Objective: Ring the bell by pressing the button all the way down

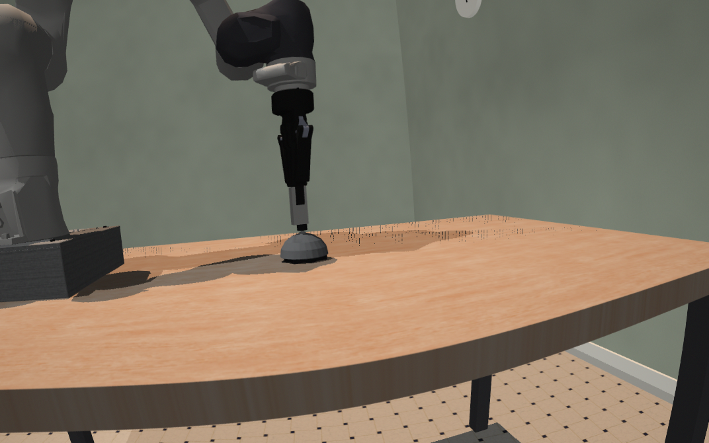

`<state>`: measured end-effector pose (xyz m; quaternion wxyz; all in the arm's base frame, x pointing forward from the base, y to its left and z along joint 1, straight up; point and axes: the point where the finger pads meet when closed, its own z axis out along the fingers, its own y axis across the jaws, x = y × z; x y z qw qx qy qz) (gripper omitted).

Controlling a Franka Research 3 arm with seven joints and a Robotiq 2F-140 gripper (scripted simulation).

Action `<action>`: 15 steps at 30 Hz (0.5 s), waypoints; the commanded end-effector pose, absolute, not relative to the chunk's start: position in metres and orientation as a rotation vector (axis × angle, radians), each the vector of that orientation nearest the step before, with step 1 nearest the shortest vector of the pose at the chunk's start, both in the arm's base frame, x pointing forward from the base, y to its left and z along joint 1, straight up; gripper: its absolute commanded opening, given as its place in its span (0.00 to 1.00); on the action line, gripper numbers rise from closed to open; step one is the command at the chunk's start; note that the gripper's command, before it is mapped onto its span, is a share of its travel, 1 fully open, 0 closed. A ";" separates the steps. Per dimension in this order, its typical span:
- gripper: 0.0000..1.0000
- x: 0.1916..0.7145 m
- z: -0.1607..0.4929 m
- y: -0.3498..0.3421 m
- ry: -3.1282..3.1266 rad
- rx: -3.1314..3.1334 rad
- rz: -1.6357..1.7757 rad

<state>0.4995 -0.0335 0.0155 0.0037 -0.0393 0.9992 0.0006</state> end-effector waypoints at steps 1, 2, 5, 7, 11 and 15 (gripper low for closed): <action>0.00 0.499 0.013 -0.032 3.132 -0.115 0.005; 0.00 0.499 0.013 -0.032 3.132 -0.115 0.005; 0.00 0.499 0.013 -0.032 3.132 -0.115 0.005; 0.00 0.499 0.013 -0.032 3.132 -0.115 0.005; 0.00 0.499 0.014 -0.032 3.132 -0.115 0.005; 0.00 0.499 0.015 -0.032 3.132 -0.115 0.005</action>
